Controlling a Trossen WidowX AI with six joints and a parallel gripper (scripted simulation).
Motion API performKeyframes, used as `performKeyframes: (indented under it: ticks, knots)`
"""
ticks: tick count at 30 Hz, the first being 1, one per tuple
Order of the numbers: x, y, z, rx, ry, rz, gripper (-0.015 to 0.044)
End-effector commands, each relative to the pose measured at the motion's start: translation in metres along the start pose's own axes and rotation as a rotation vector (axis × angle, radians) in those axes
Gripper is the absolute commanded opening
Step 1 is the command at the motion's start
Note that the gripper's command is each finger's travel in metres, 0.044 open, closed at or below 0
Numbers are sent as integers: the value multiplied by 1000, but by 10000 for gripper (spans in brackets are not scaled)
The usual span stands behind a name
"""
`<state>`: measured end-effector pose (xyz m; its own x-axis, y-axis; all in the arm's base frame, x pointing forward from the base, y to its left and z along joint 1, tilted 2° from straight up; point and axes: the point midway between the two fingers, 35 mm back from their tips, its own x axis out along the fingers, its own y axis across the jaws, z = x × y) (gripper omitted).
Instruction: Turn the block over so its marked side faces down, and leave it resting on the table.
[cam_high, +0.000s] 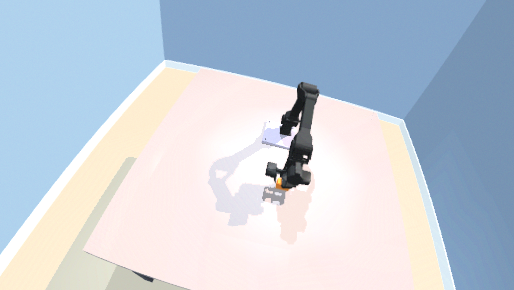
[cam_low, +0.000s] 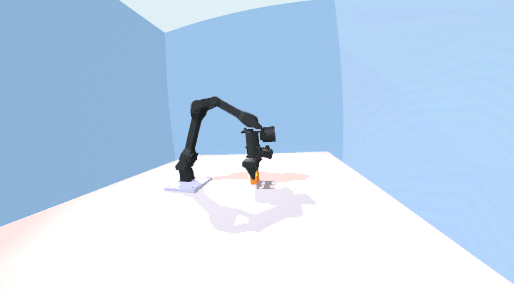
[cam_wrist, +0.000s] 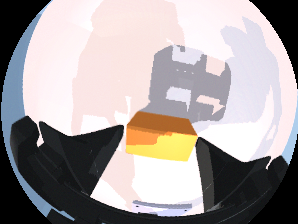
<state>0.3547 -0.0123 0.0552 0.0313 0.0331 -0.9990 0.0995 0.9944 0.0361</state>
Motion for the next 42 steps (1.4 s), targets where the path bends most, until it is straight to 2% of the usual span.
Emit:
performKeyframes:
  ticks: [1,22,27,28,34,42]
  knots:
    - [3,1,-1,4,7,5,282]
    - [3,1,-1,4,7,5,142]
    - [-18,1,-1,5,6,4,11]
    - [-23,1,-1,4,6,5,0]
    - [-27,1,-1,4,-4,5,0]
    - [-22,1,1,2,-124,2,0]
